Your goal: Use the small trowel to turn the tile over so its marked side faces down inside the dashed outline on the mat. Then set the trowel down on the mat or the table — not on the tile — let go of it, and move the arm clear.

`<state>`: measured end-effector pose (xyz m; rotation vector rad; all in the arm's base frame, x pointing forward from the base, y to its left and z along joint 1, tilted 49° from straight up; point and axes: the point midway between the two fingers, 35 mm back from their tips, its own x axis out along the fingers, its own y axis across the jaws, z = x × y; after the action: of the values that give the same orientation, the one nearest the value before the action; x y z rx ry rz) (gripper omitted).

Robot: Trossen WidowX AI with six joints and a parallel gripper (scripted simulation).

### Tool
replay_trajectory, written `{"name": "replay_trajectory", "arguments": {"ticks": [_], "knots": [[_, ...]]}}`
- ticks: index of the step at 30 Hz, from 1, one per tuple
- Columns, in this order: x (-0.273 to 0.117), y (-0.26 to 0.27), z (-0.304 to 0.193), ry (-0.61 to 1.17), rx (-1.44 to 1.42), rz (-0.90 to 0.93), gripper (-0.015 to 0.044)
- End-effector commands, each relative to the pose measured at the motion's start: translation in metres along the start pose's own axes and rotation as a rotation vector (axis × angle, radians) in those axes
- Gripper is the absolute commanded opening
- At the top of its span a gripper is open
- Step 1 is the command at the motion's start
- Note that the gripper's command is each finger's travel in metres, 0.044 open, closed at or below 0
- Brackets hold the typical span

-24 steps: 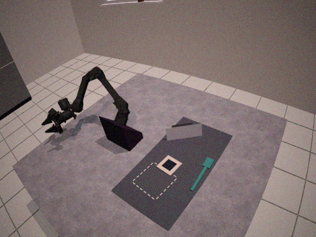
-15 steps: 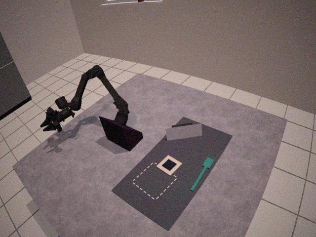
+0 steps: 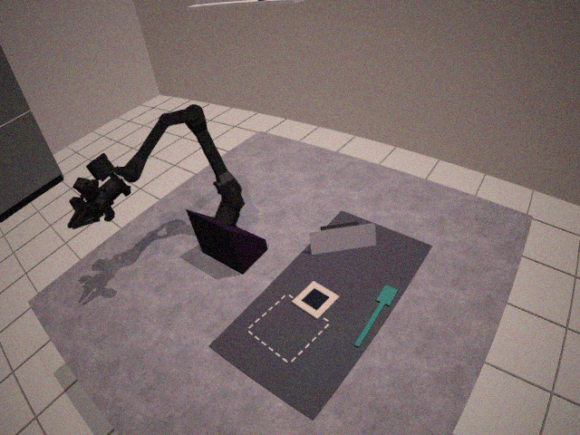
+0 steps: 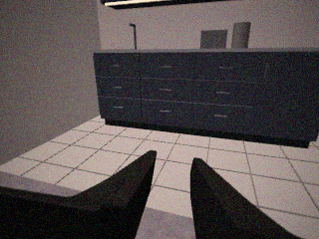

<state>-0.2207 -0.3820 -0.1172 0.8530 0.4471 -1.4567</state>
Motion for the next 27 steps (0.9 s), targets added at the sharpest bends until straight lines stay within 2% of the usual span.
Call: {"name": "replay_trajectory", "arguments": {"ticks": [1, 7, 15, 27], "knots": [[0.009, 0.048, 0.019, 0.029, -0.002, 0.089, 0.0100], [0.019, 0.098, 0.032, 0.083, 0.073, 0.170, 0.0100], [0.026, 0.206, 0.046, 0.237, 0.227, 0.308, 0.0100], [0.000, 0.362, 0.033, 0.521, 0.402, 0.405, 0.0100]]}}
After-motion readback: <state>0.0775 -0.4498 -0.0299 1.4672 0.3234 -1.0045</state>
